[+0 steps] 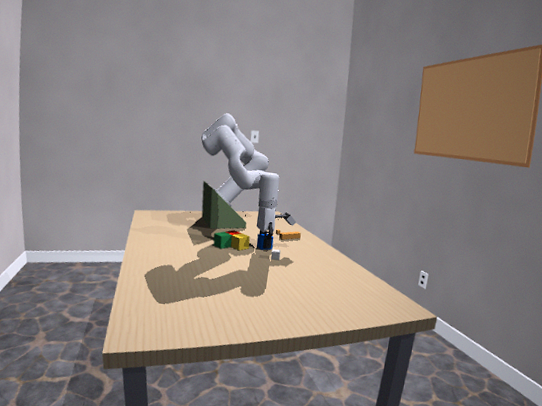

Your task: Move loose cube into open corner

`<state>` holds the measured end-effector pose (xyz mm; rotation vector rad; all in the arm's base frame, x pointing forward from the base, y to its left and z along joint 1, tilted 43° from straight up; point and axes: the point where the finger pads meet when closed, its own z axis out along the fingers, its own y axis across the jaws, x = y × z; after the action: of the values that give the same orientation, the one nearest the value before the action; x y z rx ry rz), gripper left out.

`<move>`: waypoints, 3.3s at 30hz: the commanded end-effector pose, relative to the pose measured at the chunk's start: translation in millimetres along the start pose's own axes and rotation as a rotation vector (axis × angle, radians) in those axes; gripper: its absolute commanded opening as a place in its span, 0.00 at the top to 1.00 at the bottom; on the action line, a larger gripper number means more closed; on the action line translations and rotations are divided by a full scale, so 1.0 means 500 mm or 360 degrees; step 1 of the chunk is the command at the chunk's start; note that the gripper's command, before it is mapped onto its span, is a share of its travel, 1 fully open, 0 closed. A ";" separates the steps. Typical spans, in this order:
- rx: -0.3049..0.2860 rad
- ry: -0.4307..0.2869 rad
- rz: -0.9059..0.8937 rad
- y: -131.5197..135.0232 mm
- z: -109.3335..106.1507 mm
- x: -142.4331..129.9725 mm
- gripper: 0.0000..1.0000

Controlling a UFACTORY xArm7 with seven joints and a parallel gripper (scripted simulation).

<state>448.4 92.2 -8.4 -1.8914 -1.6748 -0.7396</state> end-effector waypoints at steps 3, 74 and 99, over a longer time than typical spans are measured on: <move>-0.0009 -0.0001 0.0001 0.004 -0.010 -0.001 1.00; -0.0009 -0.0003 -0.0666 0.118 -0.167 -0.271 1.00; -0.0009 -0.0003 -0.0666 0.119 -0.167 -0.272 1.00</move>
<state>487.5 -67.3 -43.8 -1.5525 -2.0989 -0.8961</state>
